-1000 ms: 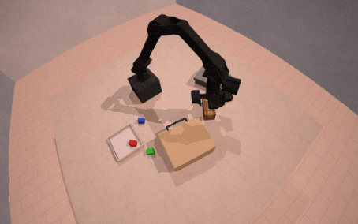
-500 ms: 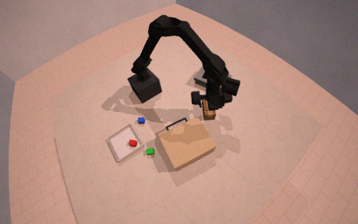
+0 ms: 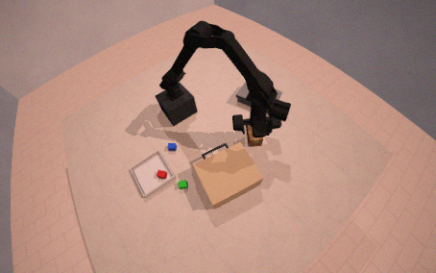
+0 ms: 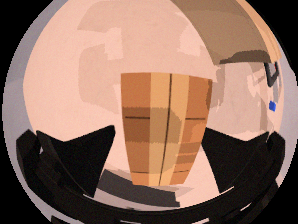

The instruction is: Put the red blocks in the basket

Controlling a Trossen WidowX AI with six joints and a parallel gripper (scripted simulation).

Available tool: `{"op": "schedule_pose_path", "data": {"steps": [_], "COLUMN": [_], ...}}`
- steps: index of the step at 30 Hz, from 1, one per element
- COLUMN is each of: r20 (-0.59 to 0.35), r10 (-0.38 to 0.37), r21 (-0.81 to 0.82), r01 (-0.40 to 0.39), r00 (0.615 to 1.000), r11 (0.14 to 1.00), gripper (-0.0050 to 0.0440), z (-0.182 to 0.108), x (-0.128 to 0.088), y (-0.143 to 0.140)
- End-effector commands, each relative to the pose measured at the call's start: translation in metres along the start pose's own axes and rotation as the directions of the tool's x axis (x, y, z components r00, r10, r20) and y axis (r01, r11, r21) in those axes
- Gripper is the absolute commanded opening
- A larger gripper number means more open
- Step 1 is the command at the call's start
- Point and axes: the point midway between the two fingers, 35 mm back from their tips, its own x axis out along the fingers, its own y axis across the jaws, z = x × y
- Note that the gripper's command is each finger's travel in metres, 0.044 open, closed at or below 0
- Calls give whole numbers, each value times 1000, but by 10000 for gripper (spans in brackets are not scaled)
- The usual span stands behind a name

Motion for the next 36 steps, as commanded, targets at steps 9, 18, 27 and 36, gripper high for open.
{"op": "schedule_pose_path", "data": {"steps": [9, 18, 27, 36], "r20": [-7, -7, -7, -7], "r10": [-12, -12, -12, -12], "r21": [3, 3, 3, 3], "r01": [12, 12, 12, 12], "r00": [1000, 1000, 1000, 1000], "r11": [1000, 1000, 1000, 1000], "gripper": [440, 0, 0, 0], "z": [-1, -1, -1, -1], "x": [7, 7, 1, -13], "y": [-3, -3, -3, -3]}}
